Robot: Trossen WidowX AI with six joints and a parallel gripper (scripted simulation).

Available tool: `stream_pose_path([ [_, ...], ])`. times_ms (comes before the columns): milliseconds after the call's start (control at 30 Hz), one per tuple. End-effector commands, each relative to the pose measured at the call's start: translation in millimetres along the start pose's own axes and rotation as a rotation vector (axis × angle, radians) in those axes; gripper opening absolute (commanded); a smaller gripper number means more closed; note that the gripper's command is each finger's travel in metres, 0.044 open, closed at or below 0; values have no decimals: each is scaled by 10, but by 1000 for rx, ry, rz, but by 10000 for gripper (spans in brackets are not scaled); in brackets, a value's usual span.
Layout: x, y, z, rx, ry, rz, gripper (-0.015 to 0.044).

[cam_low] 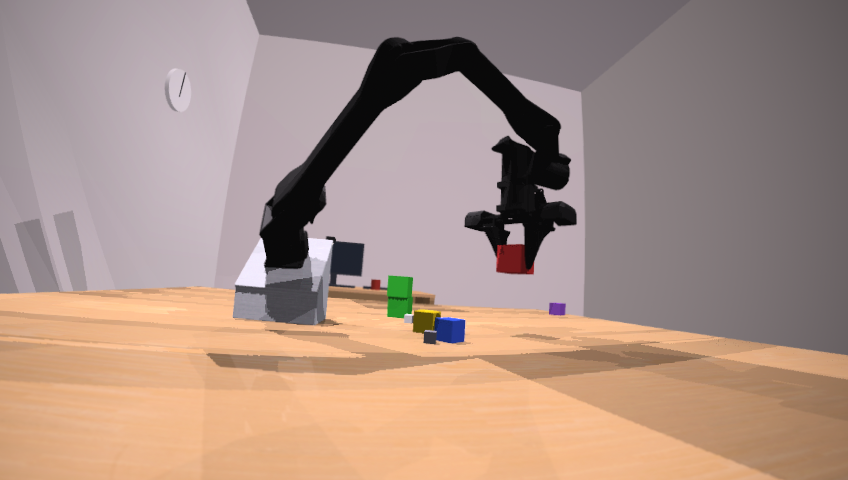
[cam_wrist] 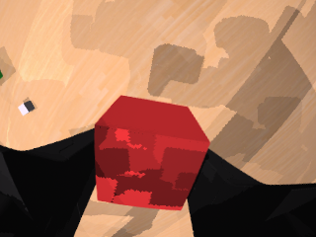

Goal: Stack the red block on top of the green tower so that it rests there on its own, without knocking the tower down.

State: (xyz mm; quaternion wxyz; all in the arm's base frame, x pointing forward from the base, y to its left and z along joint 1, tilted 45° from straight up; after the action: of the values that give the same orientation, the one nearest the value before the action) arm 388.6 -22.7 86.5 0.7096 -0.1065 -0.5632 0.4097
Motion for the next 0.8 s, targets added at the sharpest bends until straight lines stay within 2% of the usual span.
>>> stream_pose_path([
  [0, 131, -4, 1, -7, -1, -3, 0],
  [267, 147, 58, -24, -6, -4, -6, 0],
  [767, 274, 1332, -121, 6, -33, -43, 0],
])
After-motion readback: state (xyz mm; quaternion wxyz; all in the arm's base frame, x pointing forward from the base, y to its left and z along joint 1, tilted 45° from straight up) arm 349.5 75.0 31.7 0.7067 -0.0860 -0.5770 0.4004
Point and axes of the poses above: the point midway between the two fingers, 35 mm back from their tips, its own x axis back along the fingers, its own y axis across the jaws, z = x × y, the point moved 2 cm from there along x, back along the fingers, and after that the axes turned 8 degrees about -x, right-handed, at the moved point
